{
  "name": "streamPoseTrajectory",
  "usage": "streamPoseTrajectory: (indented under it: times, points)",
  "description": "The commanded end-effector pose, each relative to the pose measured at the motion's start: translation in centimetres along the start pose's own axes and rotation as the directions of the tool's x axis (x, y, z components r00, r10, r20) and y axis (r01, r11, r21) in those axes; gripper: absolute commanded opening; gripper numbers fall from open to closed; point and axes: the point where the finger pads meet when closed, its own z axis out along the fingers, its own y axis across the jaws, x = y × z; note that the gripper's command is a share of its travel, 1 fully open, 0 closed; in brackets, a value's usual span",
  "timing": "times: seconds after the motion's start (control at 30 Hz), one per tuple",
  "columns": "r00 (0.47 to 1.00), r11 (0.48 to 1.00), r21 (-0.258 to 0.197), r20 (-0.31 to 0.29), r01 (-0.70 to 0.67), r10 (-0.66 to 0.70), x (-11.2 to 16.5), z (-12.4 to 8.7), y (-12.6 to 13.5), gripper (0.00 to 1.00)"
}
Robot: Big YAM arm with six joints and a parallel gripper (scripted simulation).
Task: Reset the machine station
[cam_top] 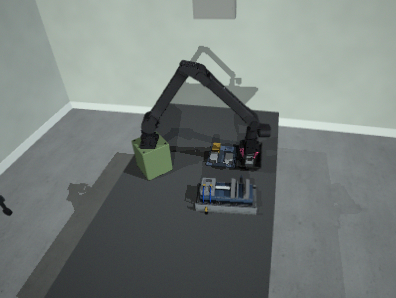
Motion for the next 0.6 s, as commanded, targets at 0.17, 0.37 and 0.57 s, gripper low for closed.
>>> streamPoseTrajectory:
  times: [0.17, 0.37, 0.57]
  points:
    - [1.0, 0.997, -0.081, -0.017, 0.014, -0.015, 1.0, -7.3, 2.3, 0.64]
    - [1.0, 0.996, -0.091, -0.018, 0.013, -0.015, 1.1, -11.1, 2.5, 0.64]
    - [1.0, 0.995, -0.095, -0.019, 0.013, -0.015, 1.0, -14.1, 2.4, 0.64]
